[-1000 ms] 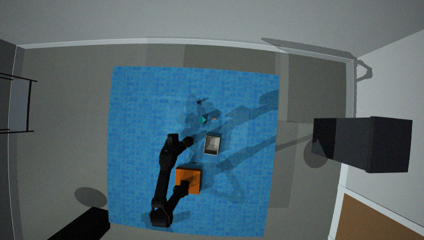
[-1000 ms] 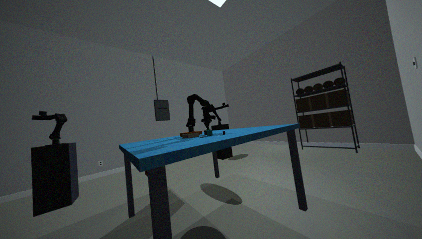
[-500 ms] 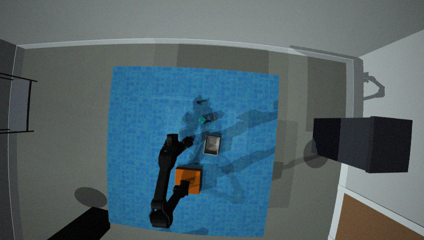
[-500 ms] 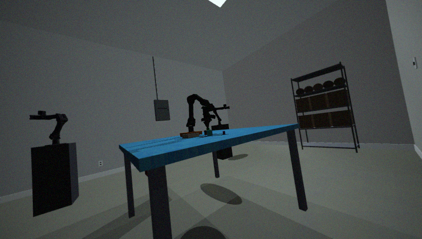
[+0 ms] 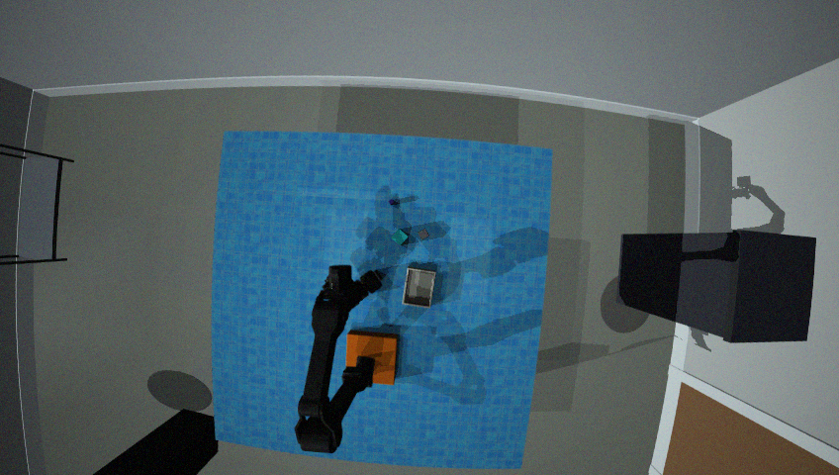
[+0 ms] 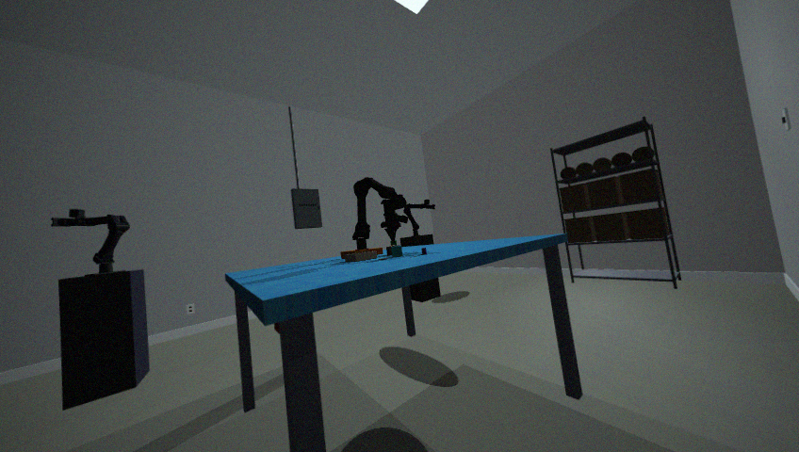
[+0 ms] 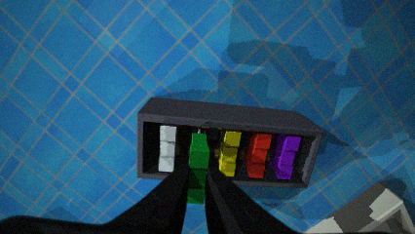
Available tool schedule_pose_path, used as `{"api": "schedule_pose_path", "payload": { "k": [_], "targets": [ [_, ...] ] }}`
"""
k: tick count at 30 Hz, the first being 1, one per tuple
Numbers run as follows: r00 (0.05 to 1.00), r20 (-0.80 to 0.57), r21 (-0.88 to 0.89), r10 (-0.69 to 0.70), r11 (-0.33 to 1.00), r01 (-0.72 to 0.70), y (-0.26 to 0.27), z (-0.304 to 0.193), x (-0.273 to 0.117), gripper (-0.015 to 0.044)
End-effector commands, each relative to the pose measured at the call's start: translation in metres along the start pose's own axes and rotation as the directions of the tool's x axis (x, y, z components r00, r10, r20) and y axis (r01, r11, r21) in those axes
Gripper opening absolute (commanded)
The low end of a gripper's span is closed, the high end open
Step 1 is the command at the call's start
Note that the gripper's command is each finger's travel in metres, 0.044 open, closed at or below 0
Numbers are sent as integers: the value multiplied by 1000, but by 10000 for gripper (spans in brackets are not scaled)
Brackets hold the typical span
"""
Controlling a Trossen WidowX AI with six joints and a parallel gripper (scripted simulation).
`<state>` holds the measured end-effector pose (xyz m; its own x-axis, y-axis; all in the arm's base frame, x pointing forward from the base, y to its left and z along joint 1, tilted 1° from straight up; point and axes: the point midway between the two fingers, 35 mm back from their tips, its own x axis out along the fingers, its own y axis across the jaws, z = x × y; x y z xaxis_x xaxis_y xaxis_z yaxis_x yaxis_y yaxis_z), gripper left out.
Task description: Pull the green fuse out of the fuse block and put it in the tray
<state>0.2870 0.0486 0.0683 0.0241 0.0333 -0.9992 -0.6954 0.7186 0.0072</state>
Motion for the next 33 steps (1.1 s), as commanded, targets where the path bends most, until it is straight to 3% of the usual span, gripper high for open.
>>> {"api": "schedule_pose_path", "payload": {
  "k": [1,33],
  "targets": [
    [1000,0,2,-5,1000,5,-1,0,-4,0],
    [1000,-1,2,-6,1000,6,0,0,-33,0]
  ]
}}
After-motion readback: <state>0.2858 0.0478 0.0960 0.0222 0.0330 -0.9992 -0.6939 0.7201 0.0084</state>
